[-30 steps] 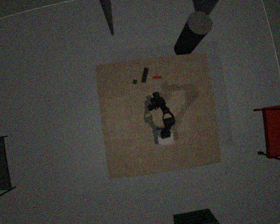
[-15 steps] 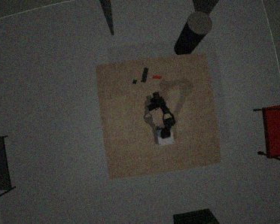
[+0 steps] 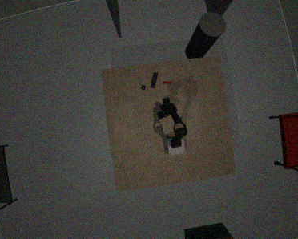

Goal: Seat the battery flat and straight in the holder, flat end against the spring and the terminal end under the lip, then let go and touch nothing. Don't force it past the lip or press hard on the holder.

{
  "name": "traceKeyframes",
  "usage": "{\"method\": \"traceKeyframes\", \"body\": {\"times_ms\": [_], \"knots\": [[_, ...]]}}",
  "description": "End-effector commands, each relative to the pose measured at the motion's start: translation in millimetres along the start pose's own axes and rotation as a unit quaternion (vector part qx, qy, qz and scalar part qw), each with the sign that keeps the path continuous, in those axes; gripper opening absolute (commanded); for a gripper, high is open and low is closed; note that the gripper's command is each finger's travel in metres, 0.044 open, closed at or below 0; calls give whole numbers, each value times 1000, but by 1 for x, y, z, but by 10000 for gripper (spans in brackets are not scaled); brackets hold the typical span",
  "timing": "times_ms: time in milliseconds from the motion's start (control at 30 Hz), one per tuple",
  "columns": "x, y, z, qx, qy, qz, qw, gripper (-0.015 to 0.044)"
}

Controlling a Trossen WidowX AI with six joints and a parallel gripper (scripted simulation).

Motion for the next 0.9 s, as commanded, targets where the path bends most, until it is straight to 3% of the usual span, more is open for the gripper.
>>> {"method": "traceKeyframes", "body": {"times_ms": [0, 133, 867], "knots": [[44, 0, 1, -2, -3, -18, 1000, 358], [61, -4, 2, -2, -3, -18, 1000, 440], [60, -6, 3, -2, -3, -18, 1000, 440]]}}
Point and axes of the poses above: the point midway between the two fingers, 35 mm back from their tips, its own x axis back along the fingers, its own z axis across the jaws, y = z × x, the point moved 4 cm from there along x, back along the fingers, and after that the axes turned 1 degree about x, right-handed, at the moved point
